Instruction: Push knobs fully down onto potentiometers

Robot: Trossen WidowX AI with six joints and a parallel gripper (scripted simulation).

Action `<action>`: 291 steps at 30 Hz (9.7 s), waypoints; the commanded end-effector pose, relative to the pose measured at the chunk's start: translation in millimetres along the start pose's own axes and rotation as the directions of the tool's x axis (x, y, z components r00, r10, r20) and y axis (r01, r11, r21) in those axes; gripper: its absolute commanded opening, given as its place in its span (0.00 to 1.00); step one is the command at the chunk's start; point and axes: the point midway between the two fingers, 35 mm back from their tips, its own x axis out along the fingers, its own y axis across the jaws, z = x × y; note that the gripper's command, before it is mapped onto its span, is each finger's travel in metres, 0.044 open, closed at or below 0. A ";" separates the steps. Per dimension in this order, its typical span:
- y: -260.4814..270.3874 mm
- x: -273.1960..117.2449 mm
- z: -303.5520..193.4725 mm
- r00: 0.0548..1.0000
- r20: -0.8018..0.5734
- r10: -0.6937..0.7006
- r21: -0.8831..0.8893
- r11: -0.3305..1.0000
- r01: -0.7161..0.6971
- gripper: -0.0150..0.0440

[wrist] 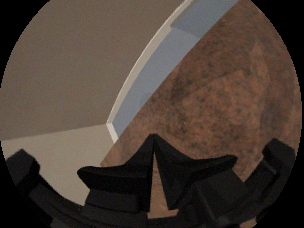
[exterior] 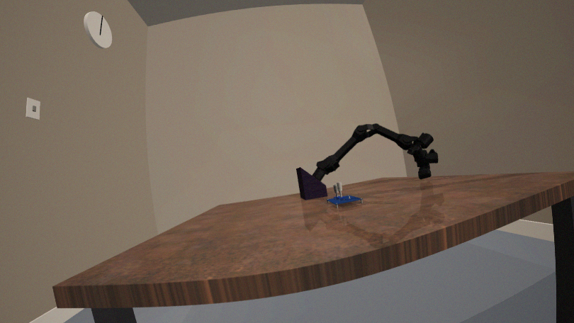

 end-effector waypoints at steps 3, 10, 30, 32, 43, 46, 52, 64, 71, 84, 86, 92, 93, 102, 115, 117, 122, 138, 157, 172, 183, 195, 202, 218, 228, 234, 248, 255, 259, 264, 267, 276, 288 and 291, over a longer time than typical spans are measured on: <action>-67.1 -41.4 14.2 0.984 0.066 -0.164 0.048 0.986 0.161 0.25; -153.6 -114.8 16.7 0.919 0.117 -0.377 0.138 0.923 0.361 0.25; -305.7 -376.9 -129.7 0.671 -0.068 -0.738 0.489 0.562 0.667 0.25; -307.8 -399.9 -157.2 0.666 -0.101 -0.739 0.525 0.529 0.667 0.25; -290.0 -459.8 -259.8 0.713 -0.172 -0.679 0.655 0.462 0.598 0.25; -301.9 -447.3 -262.7 0.714 -0.171 -0.679 0.655 0.463 0.597 0.25; -304.6 -444.4 -263.4 0.714 -0.171 -0.679 0.655 0.463 0.597 0.25; -317.0 -431.2 -266.4 0.714 -0.171 -0.679 0.655 0.463 0.597 0.25; -317.1 -430.9 -266.5 0.714 -0.171 -0.679 0.655 0.463 0.597 0.25; -319.5 -428.5 -267.1 0.714 -0.170 -0.679 0.655 0.464 0.597 0.25; -319.8 -428.1 -267.2 0.714 -0.170 -0.679 0.655 0.464 0.597 0.25; -320.9 -426.9 -267.4 0.714 -0.170 -0.679 0.655 0.464 0.597 0.25; -320.8 -427.1 -267.4 0.714 -0.170 -0.679 0.655 0.464 0.597 0.25; -320.4 -427.5 -267.3 0.714 -0.170 -0.679 0.655 0.464 0.597 0.25; -322.4 -425.3 -267.8 0.715 -0.170 -0.679 0.655 0.464 0.596 0.25; -322.4 -425.3 -267.8 0.715 -0.170 -0.679 0.655 0.464 0.596 0.25; -322.4 -425.3 -267.8 0.715 -0.170 -0.679 0.655 0.464 0.596 0.25; -324.6 -422.9 -268.4 0.715 -0.170 -0.679 0.655 0.464 0.596 0.25; -328.4 -418.9 -269.3 0.715 -0.170 -0.678 0.655 0.464 0.596 0.25; -330.4 -416.7 -269.8 0.715 -0.170 -0.678 0.655 0.464 0.596 0.25; -330.7 -416.4 -269.9 0.715 -0.170 -0.678 0.655 0.464 0.596 0.25; -332.3 -414.8 -270.2 0.715 -0.170 -0.678 0.655 0.464 0.596 0.25; -332.8 -414.2 -270.3 0.715 -0.170 -0.678 0.655 0.464 0.596 0.25; -333.3 -413.7 -270.5 0.715 -0.170 -0.678 0.655 0.464 0.596 0.25; -333.4 -413.6 -270.5 0.715 -0.170 -0.678 0.655 0.464 0.596 0.25; -333.8 -413.1 -270.6 0.715 -0.170 -0.678 0.655 0.464 0.596 0.25; -334.3 -412.6 -270.7 0.715 -0.170 -0.678 0.655 0.464 0.596 0.25; -334.3 -412.6 -270.7 0.715 -0.170 -0.678 0.655 0.464 0.596 0.25; -334.6 -412.2 -270.8 0.715 -0.170 -0.678 0.655 0.464 0.596 0.25; -334.8 -412.1 -270.8 0.715 -0.170 -0.678 0.655 0.464 0.596 0.25; -334.8 -412.1 -270.8 0.715 -0.170 -0.678 0.655 0.464 0.596 0.25; -335.3 -411.5 -271.0 0.715 -0.170 -0.678 0.655 0.464 0.596 0.25; -335.4 -411.4 -271.0 0.715 -0.170 -0.678 0.655 0.464 0.596 0.25; -335.8 -411.0 -271.1 0.715 -0.170 -0.678 0.655 0.464 0.596 0.25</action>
